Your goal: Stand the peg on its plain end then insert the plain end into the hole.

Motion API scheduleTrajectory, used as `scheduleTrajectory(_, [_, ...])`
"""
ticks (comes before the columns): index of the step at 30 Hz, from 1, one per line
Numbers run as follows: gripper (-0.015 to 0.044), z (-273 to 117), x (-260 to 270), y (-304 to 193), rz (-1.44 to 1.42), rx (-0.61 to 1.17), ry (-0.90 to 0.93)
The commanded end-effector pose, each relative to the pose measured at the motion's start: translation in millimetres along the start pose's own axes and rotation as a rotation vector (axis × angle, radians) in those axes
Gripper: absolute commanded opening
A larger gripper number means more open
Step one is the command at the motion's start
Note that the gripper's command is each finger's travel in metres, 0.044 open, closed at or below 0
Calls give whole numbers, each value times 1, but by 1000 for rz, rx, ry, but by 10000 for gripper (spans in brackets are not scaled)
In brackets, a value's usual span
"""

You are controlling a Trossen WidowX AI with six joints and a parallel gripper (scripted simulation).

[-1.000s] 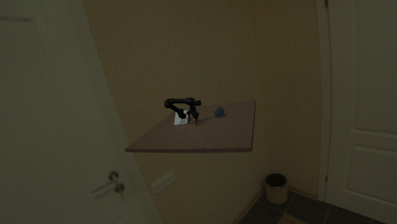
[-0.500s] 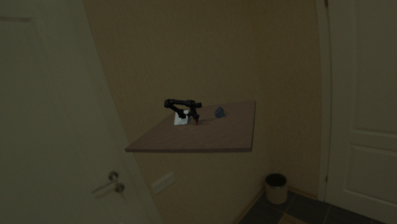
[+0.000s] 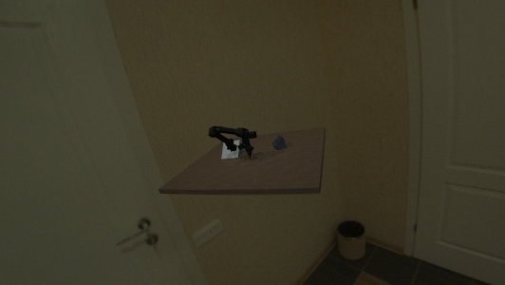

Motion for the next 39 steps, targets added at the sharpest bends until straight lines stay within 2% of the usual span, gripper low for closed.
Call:
scheduleTrajectory(1, [151, 0, 0, 0, 4, -1, 0])
scheduleTrajectory(6, [20, 0, 0, 0, 4, -1, 0])
scheduleTrajectory(9, [0, 0, 0, 0, 4, -1, 0])
scheduleTrajectory(17, [0, -6, 0, -1, 3, 1, -2])
scheduleTrajectory(39, [0, -79, -1, -5, -3, -2, 3])
Point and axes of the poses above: the point midway between the two fingers, 35 mm back from their tips, its own z axis out along the fingers, its own x axis across the jaws, y = z × x, the point moved 6 cm from there along -z, back along the fingers, and after that the axes turned 11 degrees about z, right-handed, at the moved point
